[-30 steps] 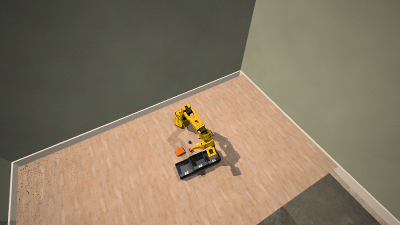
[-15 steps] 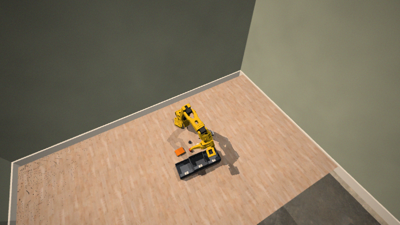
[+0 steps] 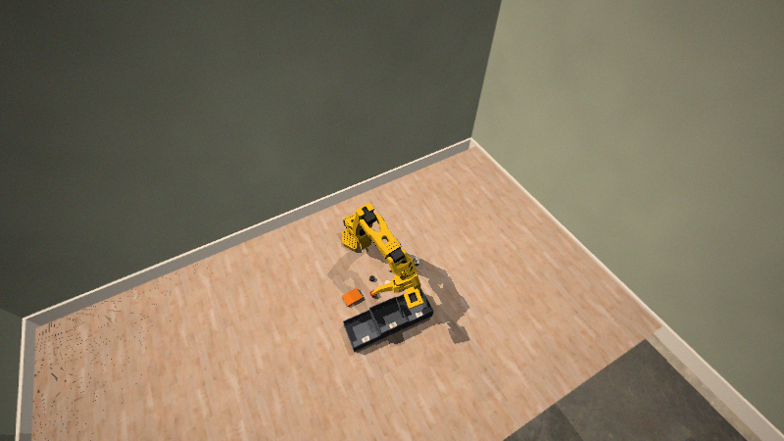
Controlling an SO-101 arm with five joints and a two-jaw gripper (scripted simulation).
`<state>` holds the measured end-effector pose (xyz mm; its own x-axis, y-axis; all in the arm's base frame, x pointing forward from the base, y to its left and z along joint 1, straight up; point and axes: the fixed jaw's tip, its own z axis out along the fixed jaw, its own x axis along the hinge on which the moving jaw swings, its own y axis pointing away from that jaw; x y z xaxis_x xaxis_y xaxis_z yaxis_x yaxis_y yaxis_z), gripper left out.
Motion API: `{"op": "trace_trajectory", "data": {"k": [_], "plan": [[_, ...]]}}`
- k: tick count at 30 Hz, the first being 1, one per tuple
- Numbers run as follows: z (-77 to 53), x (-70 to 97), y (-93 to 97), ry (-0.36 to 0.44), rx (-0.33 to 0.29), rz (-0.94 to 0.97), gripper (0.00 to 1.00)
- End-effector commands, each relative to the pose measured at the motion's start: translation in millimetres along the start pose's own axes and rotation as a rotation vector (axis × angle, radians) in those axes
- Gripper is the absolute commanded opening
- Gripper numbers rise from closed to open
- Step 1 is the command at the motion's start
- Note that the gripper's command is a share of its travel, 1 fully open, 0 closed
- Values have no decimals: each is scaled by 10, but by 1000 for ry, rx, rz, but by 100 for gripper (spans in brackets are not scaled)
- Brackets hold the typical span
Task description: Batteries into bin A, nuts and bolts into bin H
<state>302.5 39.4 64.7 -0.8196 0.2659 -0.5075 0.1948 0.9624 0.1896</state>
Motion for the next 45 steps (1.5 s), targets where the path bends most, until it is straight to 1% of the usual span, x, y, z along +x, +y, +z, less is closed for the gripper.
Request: {"op": "trace_trajectory", "data": {"k": [1, 26, 30, 35, 37, 45], "plan": [[-135, -119, 78, -68, -33, 3, 100], [-135, -120, 78, -68, -33, 3, 100], [-151, -133, 83, -75, -36, 3, 100], [-236, -195, 107, -111, -49, 3, 100], [-236, -195, 107, -111, -49, 3, 100], [-477, -350, 165, -208, -87, 3, 100]]}}
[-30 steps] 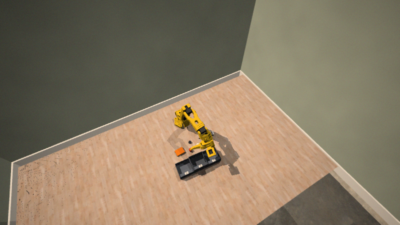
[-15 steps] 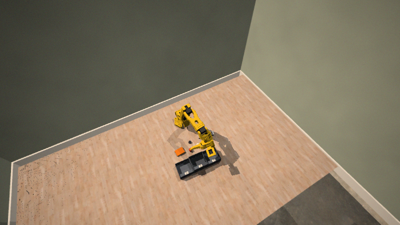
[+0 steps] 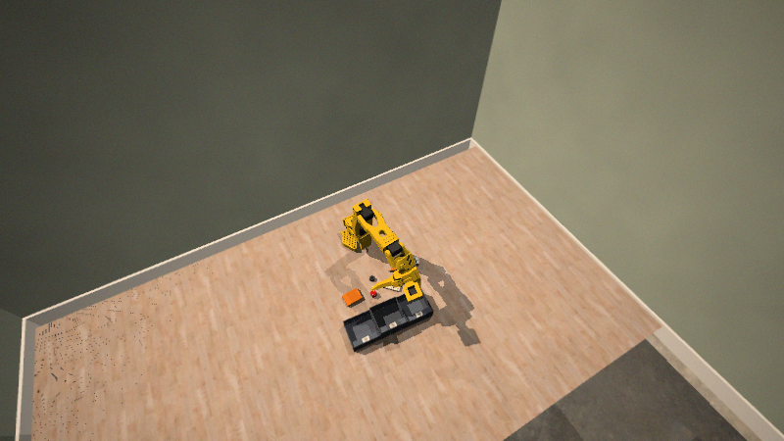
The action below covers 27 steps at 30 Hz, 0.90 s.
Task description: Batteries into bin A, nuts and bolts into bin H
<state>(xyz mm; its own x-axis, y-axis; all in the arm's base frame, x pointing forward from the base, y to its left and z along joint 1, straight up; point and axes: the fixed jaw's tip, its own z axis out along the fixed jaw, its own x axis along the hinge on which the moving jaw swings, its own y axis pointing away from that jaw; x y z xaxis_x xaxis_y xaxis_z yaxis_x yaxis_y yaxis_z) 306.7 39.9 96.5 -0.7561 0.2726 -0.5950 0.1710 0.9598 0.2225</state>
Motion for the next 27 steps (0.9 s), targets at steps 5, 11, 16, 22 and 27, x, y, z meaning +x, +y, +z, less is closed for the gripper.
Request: {"op": "trace_trajectory", "data": {"k": [5, 11, 16, 22, 27], "plan": [[-325, -260, 131, -147, -64, 4, 100], [-365, -286, 140, -163, -70, 4, 100], [-369, -288, 141, -164, -71, 3, 100], [-365, -253, 144, -150, -67, -22, 98], [-361, -204, 147, -129, -62, -58, 96]]}}
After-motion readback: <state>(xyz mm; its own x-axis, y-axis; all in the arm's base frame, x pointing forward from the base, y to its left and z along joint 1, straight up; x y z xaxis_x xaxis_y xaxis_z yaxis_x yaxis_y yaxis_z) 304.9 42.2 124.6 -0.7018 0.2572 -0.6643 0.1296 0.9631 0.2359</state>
